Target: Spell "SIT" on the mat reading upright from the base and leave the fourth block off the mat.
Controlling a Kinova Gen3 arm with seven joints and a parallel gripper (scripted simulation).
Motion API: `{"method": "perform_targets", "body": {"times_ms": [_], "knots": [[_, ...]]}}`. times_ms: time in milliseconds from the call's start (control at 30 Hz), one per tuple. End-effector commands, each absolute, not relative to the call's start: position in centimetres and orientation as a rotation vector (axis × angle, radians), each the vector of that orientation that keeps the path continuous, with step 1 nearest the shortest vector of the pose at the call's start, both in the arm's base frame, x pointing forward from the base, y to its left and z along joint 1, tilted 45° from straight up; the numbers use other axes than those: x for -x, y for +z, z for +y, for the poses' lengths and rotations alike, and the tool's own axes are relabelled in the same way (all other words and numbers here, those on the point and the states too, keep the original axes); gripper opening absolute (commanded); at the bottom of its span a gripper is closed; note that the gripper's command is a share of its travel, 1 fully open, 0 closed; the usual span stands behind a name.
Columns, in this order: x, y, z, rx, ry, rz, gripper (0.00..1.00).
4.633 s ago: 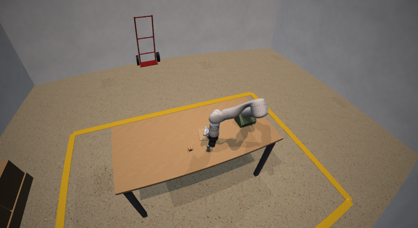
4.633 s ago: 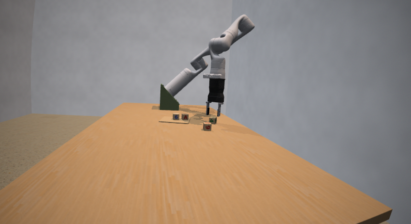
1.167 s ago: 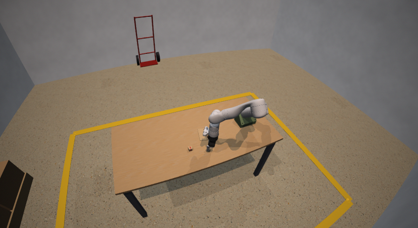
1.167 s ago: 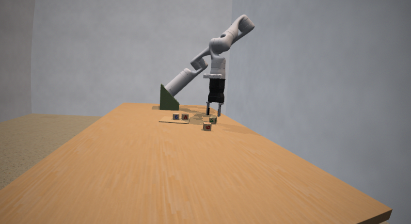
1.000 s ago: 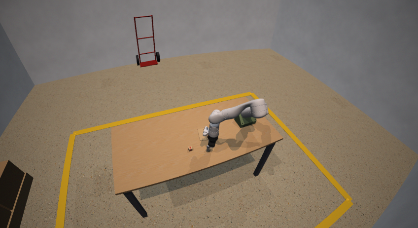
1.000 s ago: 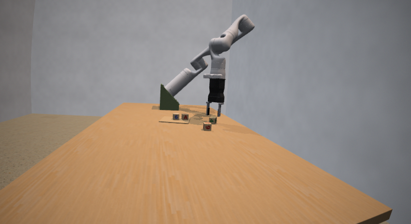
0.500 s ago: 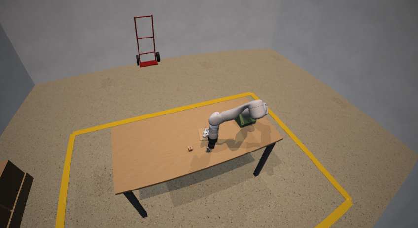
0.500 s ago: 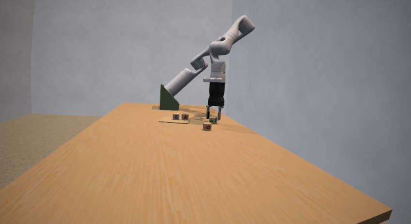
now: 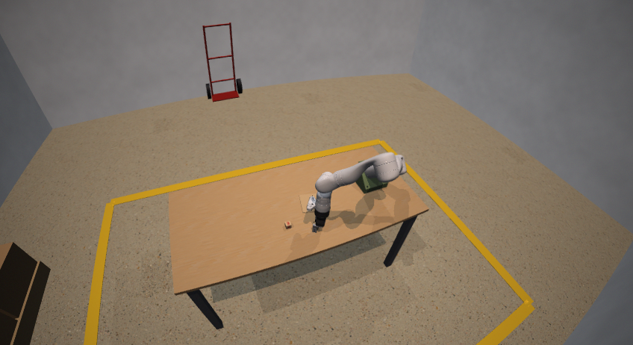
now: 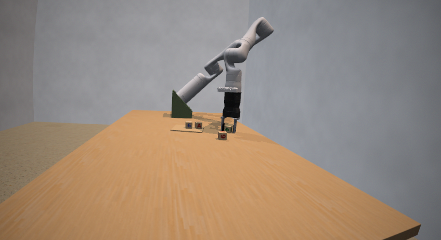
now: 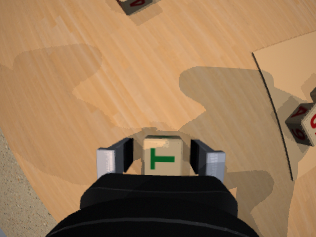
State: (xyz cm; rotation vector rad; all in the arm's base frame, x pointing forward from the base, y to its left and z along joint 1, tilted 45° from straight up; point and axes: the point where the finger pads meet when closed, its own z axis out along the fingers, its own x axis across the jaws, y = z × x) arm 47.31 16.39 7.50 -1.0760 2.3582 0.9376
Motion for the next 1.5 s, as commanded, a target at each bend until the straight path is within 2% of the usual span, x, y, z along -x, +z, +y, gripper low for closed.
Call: {"method": "perform_targets", "body": {"times_ms": [0, 1067, 1100, 1467], "knots": [[-47.29, 7.41, 16.63, 1.081, 0.937, 2.352, 1.0], [-47.29, 7.41, 16.63, 1.081, 0.937, 2.352, 1.0], [-47.29, 7.41, 16.63, 1.081, 0.937, 2.352, 0.87], [-47.29, 7.41, 16.63, 1.081, 0.937, 2.352, 0.87]]}}
